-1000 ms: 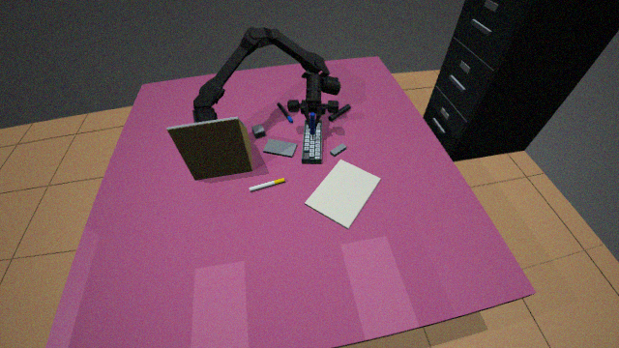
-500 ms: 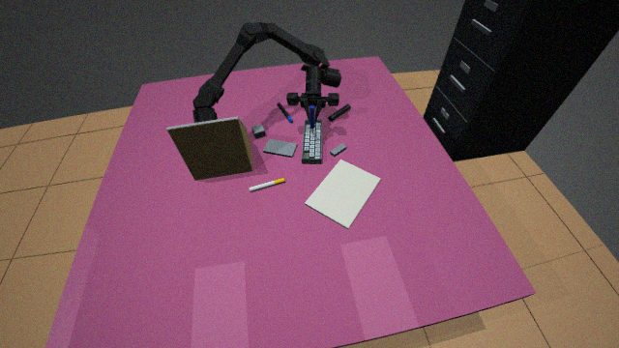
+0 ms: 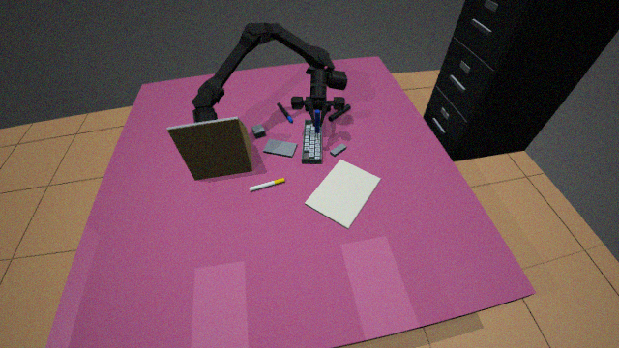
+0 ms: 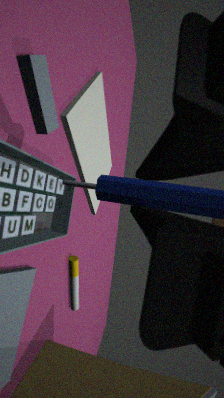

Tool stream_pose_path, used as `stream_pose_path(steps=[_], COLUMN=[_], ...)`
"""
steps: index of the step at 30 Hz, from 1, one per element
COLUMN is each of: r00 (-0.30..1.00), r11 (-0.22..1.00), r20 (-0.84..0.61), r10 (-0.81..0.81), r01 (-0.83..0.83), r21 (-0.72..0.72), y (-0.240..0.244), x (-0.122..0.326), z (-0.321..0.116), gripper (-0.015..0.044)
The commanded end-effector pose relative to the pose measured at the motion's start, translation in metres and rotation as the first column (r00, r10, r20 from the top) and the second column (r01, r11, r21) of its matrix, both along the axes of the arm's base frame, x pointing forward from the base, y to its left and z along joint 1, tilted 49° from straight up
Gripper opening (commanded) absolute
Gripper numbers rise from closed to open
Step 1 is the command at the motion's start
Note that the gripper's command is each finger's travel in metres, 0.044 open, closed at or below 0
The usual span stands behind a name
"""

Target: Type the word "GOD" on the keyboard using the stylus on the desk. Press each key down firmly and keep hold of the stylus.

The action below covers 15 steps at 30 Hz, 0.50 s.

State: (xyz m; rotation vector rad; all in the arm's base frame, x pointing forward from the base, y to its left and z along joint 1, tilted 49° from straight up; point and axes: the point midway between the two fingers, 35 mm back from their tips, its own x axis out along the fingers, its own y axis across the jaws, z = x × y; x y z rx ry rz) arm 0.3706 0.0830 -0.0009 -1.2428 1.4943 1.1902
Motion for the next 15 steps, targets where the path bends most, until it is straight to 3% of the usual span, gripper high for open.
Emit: stream_pose_path(steps=[1, 14, 15], r00=[1.000, 1.000, 1.000], r11=[1.000, 1.000, 1.000], r20=[-0.003, -0.004, -0.004], r10=[0.012, 0.012, 0.012], r01=[-0.012, -0.012, -0.012], r21=[-0.005, -0.005, -0.005], y=[-0.001, 0.013, 0.013], x=[0.001, -0.001, 0.000], z=[-0.006, -0.017, -0.018], gripper=[0.0000, 0.0000, 0.0026])
